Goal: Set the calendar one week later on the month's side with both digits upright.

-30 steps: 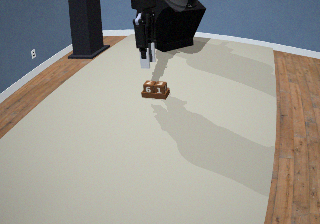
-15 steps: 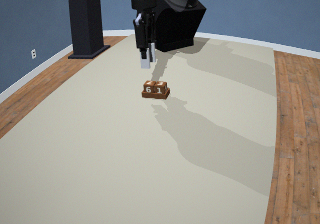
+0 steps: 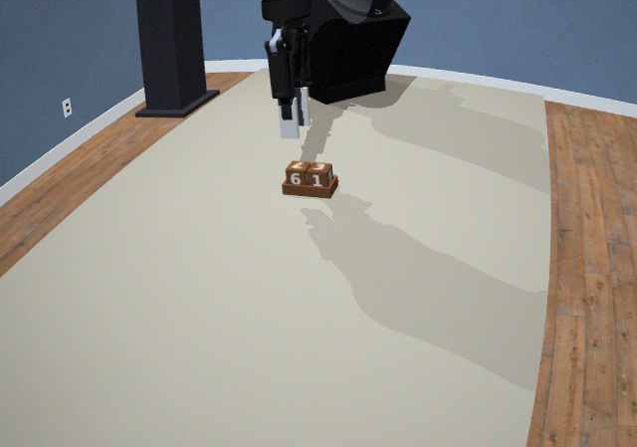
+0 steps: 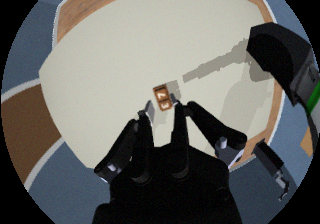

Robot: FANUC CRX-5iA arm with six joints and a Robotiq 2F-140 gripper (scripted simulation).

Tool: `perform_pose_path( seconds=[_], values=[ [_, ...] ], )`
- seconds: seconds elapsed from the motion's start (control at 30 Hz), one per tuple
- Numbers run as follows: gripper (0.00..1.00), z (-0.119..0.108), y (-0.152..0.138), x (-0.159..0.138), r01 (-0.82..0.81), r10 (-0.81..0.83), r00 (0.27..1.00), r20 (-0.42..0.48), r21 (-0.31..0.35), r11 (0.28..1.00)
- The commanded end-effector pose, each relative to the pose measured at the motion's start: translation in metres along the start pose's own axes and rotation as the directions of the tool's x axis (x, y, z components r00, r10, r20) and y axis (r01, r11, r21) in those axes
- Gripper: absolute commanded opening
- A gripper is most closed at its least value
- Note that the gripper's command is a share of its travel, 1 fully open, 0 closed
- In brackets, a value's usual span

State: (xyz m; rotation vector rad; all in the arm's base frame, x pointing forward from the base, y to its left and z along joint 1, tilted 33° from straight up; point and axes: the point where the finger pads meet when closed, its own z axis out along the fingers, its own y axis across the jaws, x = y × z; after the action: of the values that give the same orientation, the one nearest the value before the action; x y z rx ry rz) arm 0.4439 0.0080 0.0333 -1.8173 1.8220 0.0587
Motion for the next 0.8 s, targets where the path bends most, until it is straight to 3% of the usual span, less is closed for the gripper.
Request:
perform_pose_path(
  seconds=[0.0, 0.77],
  values=[
    [0.29, 0.002, 0.000, 0.000, 0.000, 0.000, 1.000, 0.000, 0.000, 1.000],
    [0.29, 0.030, 0.000, 0.001, 0.000, 0.000, 1.000, 0.000, 0.000, 1.000]
  ],
)
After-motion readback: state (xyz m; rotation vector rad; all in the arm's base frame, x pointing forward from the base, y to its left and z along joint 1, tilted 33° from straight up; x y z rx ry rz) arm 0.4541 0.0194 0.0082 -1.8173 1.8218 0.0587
